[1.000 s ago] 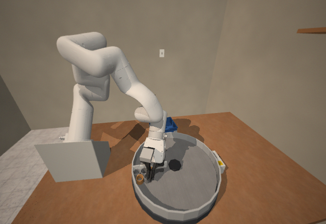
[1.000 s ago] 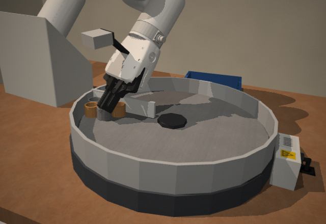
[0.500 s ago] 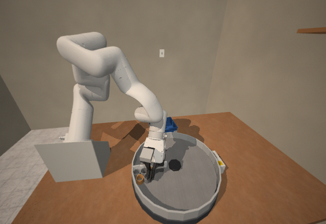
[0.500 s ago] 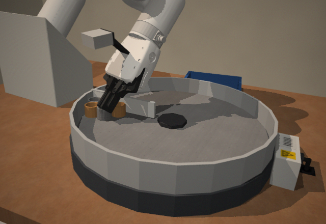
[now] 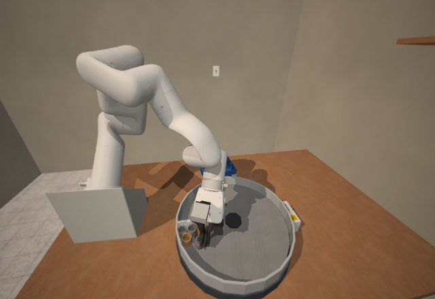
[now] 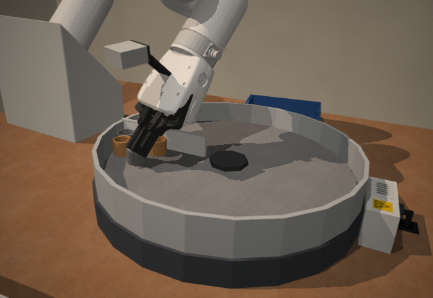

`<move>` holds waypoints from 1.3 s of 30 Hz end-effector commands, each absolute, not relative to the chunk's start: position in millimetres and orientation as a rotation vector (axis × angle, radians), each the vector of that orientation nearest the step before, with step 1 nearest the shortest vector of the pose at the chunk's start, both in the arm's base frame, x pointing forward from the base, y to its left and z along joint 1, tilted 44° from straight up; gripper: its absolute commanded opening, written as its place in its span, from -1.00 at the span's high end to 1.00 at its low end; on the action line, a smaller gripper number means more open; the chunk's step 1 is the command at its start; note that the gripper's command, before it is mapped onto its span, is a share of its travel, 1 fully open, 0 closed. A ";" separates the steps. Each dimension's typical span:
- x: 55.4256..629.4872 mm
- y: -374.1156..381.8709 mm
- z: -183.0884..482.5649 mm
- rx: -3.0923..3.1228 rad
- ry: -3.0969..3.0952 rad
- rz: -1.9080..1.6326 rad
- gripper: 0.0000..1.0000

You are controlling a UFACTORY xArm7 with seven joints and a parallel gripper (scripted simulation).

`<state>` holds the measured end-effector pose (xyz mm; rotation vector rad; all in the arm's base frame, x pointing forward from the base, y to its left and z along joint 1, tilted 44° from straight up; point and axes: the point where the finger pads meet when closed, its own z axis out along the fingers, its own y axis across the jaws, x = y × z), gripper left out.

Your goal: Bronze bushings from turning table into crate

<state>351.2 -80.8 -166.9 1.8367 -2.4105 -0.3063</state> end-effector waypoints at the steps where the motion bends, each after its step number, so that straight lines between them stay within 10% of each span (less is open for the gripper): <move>1: 354.8 -84.6 -168.9 1.836 -2.413 -0.302 1.00; 39: 423.2 -126.0 -206.5 1.836 -2.413 -0.302 1.00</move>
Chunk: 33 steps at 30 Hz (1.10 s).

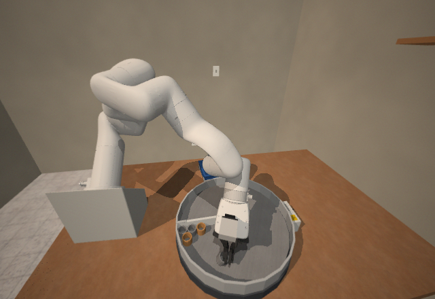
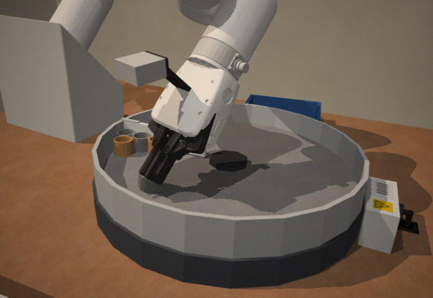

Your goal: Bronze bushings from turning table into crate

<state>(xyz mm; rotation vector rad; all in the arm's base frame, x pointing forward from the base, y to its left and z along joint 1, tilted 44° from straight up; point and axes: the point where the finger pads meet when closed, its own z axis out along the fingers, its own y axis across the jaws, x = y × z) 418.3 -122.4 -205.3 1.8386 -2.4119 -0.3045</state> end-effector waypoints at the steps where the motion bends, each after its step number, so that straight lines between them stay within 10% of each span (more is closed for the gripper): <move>1: 423.2 -126.0 -206.5 1.836 -2.413 -0.302 1.00; 33: 500.2 -135.7 -213.2 1.836 -2.413 -0.302 1.00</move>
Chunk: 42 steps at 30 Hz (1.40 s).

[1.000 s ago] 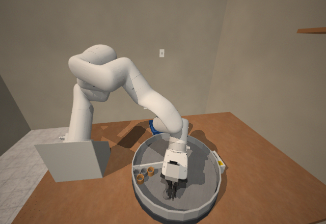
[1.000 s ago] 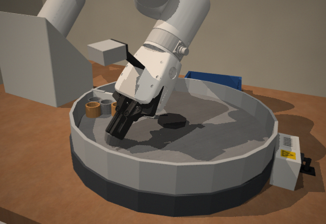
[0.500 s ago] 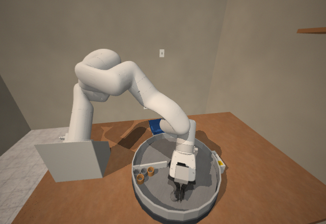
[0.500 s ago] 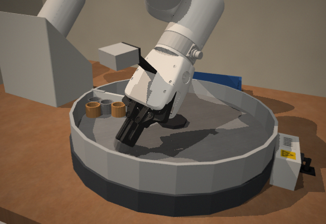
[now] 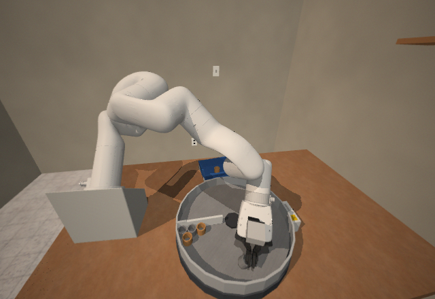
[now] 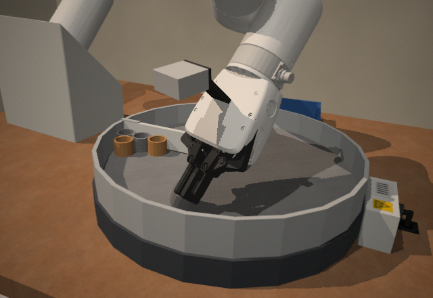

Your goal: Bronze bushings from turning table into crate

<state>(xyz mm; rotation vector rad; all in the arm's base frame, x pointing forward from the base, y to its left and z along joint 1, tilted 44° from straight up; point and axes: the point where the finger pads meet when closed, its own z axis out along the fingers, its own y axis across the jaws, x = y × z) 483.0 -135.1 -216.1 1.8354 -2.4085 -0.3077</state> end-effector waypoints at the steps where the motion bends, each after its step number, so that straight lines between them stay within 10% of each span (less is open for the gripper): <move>1: 503.6 -135.6 -212.9 1.836 -2.413 -0.302 1.00; 42: 557.8 -123.1 -199.0 1.836 -2.413 -0.302 0.79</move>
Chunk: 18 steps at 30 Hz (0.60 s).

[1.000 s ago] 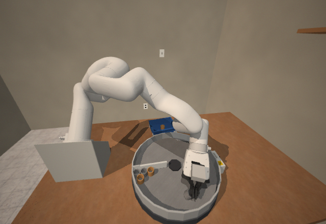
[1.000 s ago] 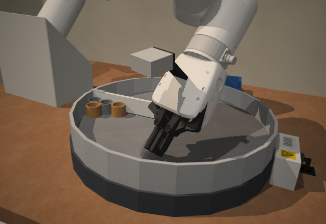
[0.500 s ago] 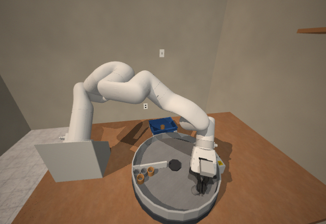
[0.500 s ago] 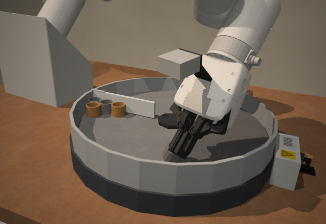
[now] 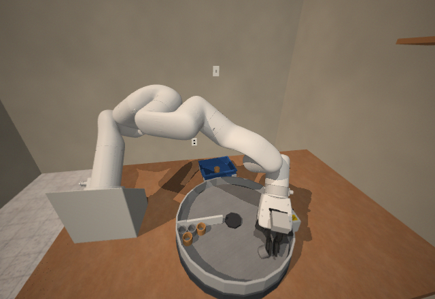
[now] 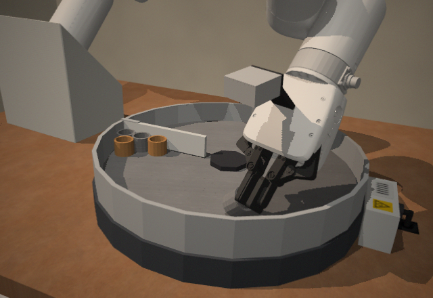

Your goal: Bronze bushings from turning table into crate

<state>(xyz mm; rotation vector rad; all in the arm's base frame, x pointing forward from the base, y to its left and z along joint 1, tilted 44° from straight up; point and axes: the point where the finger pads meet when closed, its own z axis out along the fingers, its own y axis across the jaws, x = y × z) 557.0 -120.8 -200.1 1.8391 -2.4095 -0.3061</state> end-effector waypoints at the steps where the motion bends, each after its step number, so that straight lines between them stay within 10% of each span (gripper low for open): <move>1: 557.8 -123.1 -199.0 1.836 -2.413 -0.302 0.79; 16: 556.5 -158.4 -162.4 1.836 -2.413 -0.302 0.79; 17: 556.5 -158.4 -162.4 1.836 -2.413 -0.302 -0.08; 18: 556.5 -158.4 -162.4 1.835 -2.414 -0.303 -0.08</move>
